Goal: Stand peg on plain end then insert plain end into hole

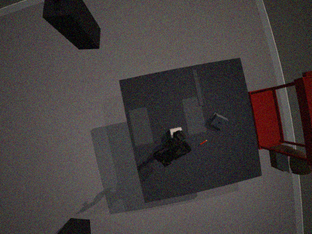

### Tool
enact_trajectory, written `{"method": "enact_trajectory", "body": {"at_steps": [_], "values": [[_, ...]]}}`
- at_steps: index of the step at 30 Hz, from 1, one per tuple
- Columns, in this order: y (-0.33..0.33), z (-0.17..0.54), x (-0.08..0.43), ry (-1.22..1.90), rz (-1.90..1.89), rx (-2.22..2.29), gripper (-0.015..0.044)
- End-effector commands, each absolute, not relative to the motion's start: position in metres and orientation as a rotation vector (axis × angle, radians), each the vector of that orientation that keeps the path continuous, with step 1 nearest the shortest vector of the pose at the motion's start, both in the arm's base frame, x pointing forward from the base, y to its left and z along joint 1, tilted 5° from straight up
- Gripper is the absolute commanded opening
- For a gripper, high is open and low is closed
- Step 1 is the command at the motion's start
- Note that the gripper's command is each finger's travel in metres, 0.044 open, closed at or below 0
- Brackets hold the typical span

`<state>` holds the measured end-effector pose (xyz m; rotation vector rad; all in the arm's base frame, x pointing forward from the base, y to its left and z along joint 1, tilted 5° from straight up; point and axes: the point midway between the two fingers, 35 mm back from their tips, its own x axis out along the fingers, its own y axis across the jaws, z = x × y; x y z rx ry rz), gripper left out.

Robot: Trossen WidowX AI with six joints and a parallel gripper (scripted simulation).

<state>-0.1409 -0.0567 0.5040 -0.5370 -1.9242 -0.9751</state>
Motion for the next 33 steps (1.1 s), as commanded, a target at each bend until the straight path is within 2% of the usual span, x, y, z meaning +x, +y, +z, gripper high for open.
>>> {"method": "enact_trajectory", "body": {"at_steps": [1, 2, 17, 33], "values": [[-0.056, 0.505, -0.14, -1.922, -0.973, -0.542, 0.0426], [-0.053, 0.506, -0.137, -1.914, -0.968, -0.556, 0.044], [0.021, 0.543, -0.04, -1.69, -0.617, -0.823, 0.044], [0.067, 0.543, 0.067, -1.388, -0.298, -0.93, 0.044]]}}
